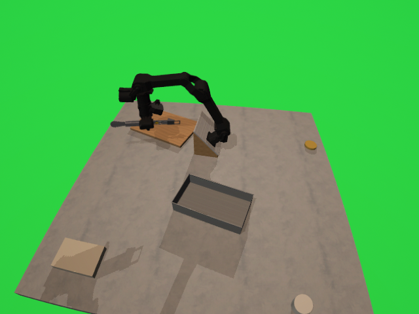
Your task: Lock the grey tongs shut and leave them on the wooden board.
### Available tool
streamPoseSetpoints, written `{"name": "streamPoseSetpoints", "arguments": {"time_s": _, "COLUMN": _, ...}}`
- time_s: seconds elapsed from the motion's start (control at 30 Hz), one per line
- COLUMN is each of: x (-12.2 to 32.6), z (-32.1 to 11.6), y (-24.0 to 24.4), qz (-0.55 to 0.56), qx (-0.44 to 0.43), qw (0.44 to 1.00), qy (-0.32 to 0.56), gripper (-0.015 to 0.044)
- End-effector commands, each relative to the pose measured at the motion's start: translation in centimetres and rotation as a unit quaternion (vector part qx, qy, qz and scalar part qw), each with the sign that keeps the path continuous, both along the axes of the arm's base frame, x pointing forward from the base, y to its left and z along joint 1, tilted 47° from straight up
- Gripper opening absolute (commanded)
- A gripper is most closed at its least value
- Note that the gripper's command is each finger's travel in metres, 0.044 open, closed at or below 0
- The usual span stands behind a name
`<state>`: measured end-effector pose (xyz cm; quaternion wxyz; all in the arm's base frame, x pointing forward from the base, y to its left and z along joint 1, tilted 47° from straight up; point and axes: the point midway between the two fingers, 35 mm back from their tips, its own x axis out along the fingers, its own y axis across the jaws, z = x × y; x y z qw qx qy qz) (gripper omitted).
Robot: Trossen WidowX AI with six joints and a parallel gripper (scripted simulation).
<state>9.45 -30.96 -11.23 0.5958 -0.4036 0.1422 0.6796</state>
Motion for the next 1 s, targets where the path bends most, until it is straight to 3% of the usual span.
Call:
{"name": "streamPoseSetpoints", "arguments": {"time_s": 0.0, "x": -2.3, "z": -0.2, "y": -1.0, "qz": -0.013, "qx": -0.008, "qw": 1.0, "qy": 0.013, "gripper": -0.015}}
{"name": "streamPoseSetpoints", "arguments": {"time_s": 0.5, "x": -13.6, "z": -1.2, "y": -1.7, "qz": -0.076, "qx": -0.006, "qw": 0.994, "qy": 0.084, "gripper": -0.015}}
{"name": "streamPoseSetpoints", "arguments": {"time_s": 0.97, "x": -24.1, "z": -1.9, "y": 0.5, "qz": -0.137, "qx": 0.012, "qw": 0.979, "qy": 0.151, "gripper": -0.015}}
